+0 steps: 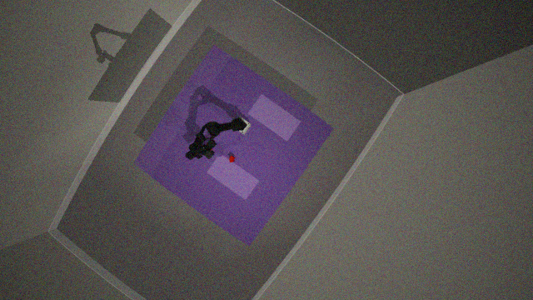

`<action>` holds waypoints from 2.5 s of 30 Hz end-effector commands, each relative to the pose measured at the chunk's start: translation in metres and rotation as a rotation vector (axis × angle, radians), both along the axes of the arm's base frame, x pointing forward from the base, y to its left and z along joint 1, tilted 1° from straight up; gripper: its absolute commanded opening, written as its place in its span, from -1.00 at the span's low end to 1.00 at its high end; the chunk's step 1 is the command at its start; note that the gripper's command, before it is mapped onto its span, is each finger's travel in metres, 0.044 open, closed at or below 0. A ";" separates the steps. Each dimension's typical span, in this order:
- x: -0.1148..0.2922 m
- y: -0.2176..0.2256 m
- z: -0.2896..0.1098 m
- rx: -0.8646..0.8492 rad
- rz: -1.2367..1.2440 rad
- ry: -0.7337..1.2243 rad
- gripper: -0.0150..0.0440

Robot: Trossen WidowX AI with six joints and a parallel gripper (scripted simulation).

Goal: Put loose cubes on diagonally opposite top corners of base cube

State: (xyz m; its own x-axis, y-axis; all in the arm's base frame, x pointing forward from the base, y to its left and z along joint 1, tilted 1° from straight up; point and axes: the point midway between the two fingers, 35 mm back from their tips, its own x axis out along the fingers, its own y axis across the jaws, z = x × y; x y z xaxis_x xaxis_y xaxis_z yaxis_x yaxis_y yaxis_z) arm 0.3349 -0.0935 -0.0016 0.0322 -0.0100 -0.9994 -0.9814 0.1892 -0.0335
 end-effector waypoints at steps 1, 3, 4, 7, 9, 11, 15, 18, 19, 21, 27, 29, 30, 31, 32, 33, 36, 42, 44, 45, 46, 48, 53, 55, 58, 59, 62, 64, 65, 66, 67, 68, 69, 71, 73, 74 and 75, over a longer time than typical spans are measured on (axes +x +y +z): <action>0.004 -0.001 0.016 -0.004 0.005 -0.016 -0.14; 0.004 -0.001 0.022 -0.004 0.005 -0.016 -0.14; 0.004 -0.001 0.025 -0.004 0.005 -0.016 -0.14; 0.003 -0.001 0.035 -0.004 0.005 -0.016 -0.14; 0.003 -0.001 0.041 -0.004 0.005 -0.016 -0.14; 0.002 -0.001 0.047 -0.004 0.005 -0.016 -0.14; 0.001 0.000 0.060 -0.004 0.005 -0.016 -0.14; -0.001 0.000 0.070 -0.004 0.005 -0.016 -0.14; -0.001 0.000 0.073 -0.004 0.005 -0.016 -0.14; -0.003 0.001 0.079 -0.004 0.005 -0.016 -0.14; -0.004 0.002 0.087 -0.004 0.002 -0.016 -0.14; -0.003 0.006 0.087 -0.002 -0.022 -0.016 -0.14; -0.003 0.009 0.087 -0.001 -0.039 -0.017 -0.14; -0.002 0.013 0.087 0.000 -0.057 -0.017 -0.14; -0.002 0.016 0.086 0.001 -0.075 -0.017 -0.14; -0.001 0.019 0.086 0.002 -0.092 -0.018 -0.14; 0.000 0.029 0.086 0.005 -0.145 -0.018 -0.14; 0.001 0.049 0.084 0.012 -0.253 -0.019 -0.14; 0.001 0.055 0.084 0.014 -0.288 -0.019 -0.14; 0.002 0.058 0.084 0.015 -0.306 -0.019 -0.14; 0.002 0.062 0.083 0.016 -0.324 -0.019 -0.14; 0.002 0.068 0.083 0.018 -0.360 -0.020 -0.14; 0.001 0.084 0.082 0.023 -0.450 -0.020 -0.14; 0.000 0.091 0.081 0.025 -0.485 -0.020 -0.14; 0.000 0.100 0.081 0.029 -0.539 -0.020 -0.14; -0.001 0.103 0.080 0.030 -0.557 -0.019 -0.14; -0.002 0.113 0.080 0.033 -0.611 -0.019 -0.14; -0.003 0.119 0.079 0.035 -0.647 -0.019 -0.14; -0.004 0.122 0.079 0.036 -0.664 -0.019 -0.14; -0.004 0.126 0.079 0.037 -0.682 -0.019 -0.14; -0.005 0.129 0.078 0.038 -0.700 -0.019 -0.14; -0.006 0.132 0.078 0.039 -0.718 -0.019 -0.14; -0.006 0.135 0.078 0.040 -0.736 -0.019 -0.14; -0.008 0.141 0.078 0.042 -0.772 -0.018 -0.14; -0.009 0.147 0.077 0.043 -0.808 -0.018 -0.14; -0.010 0.150 0.077 0.044 -0.826 -0.018 -0.14; -0.011 0.153 0.077 0.045 -0.844 -0.018 -0.14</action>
State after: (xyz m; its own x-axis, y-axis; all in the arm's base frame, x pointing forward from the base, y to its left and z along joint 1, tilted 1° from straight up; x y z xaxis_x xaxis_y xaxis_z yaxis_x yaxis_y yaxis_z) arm 0.3264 0.0524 0.0749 0.0435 0.0043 -0.9990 -0.5492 0.8355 -0.0203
